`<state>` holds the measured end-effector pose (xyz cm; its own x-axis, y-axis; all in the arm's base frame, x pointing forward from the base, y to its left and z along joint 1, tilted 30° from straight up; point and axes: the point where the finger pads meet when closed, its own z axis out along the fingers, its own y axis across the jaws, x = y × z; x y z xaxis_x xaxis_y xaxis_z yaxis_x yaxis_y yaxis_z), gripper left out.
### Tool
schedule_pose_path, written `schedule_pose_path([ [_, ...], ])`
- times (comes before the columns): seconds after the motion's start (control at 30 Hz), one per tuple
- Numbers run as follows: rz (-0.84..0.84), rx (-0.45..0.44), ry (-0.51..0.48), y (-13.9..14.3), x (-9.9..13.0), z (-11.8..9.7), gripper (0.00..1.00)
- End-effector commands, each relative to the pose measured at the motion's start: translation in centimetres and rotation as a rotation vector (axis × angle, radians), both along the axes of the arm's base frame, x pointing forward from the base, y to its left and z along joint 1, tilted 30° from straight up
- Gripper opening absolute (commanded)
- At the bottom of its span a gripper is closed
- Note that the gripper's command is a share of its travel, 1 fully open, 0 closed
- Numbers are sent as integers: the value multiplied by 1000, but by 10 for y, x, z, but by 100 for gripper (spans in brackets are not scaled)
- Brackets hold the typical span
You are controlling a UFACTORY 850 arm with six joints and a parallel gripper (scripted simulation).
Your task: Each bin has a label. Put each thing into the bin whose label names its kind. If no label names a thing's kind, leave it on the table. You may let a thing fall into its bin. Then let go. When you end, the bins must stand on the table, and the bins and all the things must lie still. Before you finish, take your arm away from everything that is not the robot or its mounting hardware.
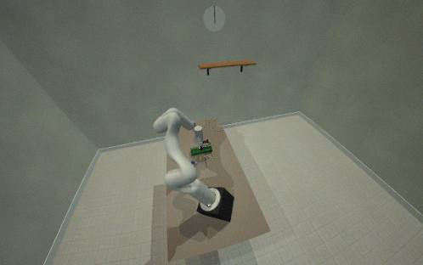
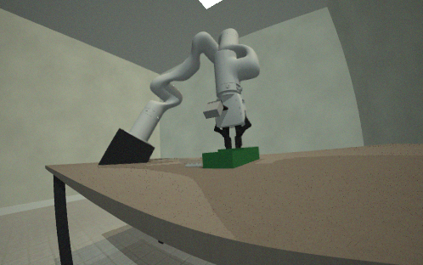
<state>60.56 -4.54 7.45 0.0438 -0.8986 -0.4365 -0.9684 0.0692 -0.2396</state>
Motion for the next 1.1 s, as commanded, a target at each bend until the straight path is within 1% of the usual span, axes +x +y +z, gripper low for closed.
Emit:
schedule_pose_path([
  [0.0,0,0,-1,-3,-1,5,28],
  [0.43,0,0,-1,-9,-4,18,28],
  [0.47,0,0,-1,-11,-6,22,28],
  [0.77,0,0,-1,-11,-6,22,28],
  [0.8,43,-13,-23,-11,-14,22,30],
  [0.87,130,-37,-66,-9,-30,20,30],
  [1.07,278,-79,-125,-4,-80,15,30],
])
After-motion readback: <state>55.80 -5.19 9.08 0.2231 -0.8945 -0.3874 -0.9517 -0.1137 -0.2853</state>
